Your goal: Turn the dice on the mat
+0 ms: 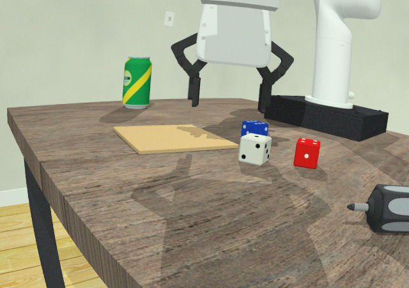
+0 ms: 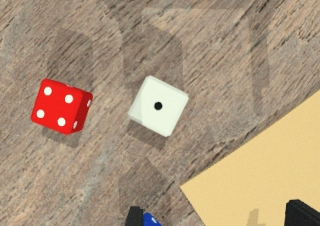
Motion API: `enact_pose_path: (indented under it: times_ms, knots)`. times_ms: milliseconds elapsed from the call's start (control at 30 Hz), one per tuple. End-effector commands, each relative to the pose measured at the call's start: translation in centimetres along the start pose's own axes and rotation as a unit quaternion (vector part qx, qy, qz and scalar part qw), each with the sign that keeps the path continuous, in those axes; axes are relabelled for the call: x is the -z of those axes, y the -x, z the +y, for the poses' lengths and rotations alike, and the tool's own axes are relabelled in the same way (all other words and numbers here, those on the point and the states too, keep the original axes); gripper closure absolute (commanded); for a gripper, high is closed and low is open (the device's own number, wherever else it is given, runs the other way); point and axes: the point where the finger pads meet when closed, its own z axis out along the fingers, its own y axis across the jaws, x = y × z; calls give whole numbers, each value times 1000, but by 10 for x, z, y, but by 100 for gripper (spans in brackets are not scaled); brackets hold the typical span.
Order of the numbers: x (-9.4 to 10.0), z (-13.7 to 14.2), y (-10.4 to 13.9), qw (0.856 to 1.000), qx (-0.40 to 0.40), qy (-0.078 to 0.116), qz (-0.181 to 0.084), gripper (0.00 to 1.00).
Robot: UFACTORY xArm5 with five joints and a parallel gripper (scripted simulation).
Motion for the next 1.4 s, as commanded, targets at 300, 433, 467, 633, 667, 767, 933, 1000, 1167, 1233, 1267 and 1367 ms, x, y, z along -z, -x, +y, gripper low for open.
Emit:
enact_pose_path:
  times_ms: [300,433,467,633,667,767,933,1000,1167,1233,1267,1367]
  knots:
    - [1,1,-1,1000,0,1,1,0]
    - [1,1,-1,1000,0,1,1,0]
    - [1,1,-1,1000,0,1,1,0]
    - [1,-1,-1,1000,0,1,1,0]
    - [1,-3,-1,1000,0,1,1,0]
    - [1,-6,-1,1000,0,1,1,0]
    - [1,-27,-1,1000,0,1,1,0]
    - [1,-38,-1,1000,0,1,1,0]
    - [1,-59,-1,1000,0,1,1,0]
    - [1,-64,-1,1000,0,1,1,0]
    - [1,-65,-1,1000,0,1,1,0]
    - [1,-66,-1,1000,0,1,1,0]
